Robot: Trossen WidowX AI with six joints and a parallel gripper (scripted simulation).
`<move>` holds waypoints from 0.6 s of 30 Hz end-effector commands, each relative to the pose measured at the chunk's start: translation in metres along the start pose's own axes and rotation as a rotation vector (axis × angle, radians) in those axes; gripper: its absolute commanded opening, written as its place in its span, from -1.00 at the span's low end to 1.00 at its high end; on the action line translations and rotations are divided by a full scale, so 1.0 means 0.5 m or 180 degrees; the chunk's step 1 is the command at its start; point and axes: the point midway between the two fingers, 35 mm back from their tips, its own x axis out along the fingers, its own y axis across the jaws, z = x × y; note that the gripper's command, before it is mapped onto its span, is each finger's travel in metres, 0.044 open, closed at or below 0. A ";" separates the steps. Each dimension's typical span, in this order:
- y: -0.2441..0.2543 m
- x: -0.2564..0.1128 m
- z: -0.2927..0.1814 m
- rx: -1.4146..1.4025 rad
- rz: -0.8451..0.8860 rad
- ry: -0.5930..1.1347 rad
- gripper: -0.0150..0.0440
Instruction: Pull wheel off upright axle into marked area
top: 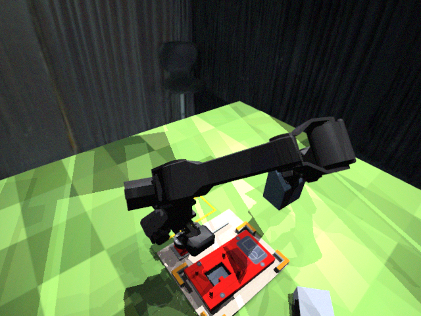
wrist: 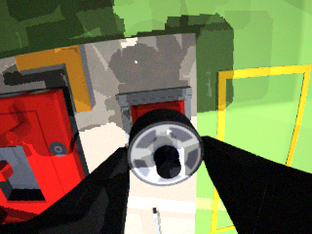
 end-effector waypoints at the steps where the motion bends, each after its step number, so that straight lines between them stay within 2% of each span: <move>1: -0.002 -0.007 -0.001 0.0005 -0.0005 -0.0001 -0.49; 18: -0.002 -0.018 -0.001 0.0007 -0.0005 -0.0005 -0.49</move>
